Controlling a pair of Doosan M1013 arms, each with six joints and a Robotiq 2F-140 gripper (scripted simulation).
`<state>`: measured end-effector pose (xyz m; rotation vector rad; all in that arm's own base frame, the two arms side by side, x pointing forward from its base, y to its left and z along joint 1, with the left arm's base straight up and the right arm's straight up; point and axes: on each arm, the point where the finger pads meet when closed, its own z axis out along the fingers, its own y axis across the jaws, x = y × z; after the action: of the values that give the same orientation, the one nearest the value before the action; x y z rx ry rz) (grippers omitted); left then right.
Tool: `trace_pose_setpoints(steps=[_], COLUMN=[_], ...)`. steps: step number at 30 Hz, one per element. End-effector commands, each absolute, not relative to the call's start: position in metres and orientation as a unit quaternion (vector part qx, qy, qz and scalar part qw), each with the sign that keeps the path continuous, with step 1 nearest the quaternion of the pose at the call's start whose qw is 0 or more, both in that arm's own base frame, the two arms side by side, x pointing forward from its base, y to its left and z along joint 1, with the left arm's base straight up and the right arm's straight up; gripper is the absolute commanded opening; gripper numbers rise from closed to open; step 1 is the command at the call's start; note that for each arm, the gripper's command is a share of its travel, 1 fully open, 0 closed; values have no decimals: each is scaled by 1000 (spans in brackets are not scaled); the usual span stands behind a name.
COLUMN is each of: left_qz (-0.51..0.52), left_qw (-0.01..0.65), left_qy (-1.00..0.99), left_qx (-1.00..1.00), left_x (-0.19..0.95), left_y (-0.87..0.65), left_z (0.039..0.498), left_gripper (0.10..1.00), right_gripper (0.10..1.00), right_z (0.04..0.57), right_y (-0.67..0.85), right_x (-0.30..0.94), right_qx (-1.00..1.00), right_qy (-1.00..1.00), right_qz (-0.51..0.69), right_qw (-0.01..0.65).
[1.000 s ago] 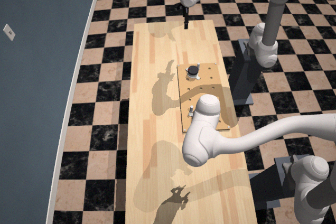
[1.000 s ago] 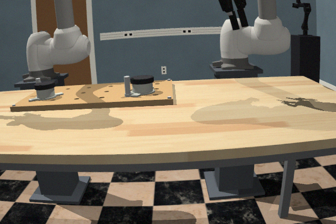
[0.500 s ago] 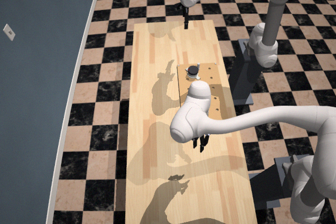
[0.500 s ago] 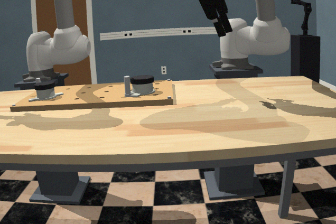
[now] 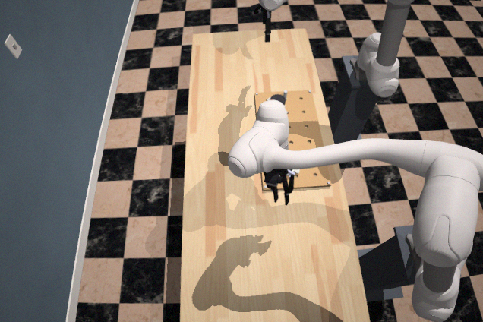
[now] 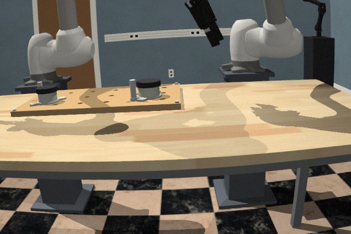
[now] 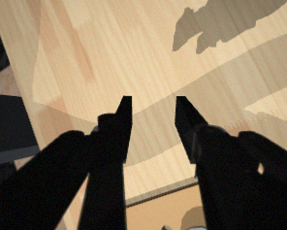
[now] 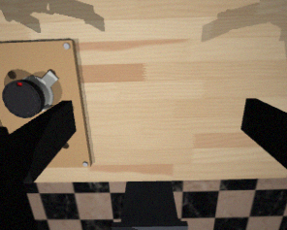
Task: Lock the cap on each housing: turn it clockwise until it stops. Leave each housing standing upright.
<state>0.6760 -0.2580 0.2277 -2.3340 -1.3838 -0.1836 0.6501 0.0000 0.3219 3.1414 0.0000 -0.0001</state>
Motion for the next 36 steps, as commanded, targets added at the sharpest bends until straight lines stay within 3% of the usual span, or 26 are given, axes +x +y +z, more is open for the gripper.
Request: trace_pose_setpoints(steps=[1,36], left_qz=[-72,-105], left_qw=[232,343], left_qy=[-548,-808], left_qx=[-800,-468], left_x=[680,699], left_y=[-287,-479], left_z=[218,145], left_gripper=[339,339], right_gripper=[1000,1000], right_z=[323,323], right_y=[0,0], right_x=[650,650], right_qx=[1000,1000], right_qy=[0,0], right_qz=[1,1], right_qw=[0,0])
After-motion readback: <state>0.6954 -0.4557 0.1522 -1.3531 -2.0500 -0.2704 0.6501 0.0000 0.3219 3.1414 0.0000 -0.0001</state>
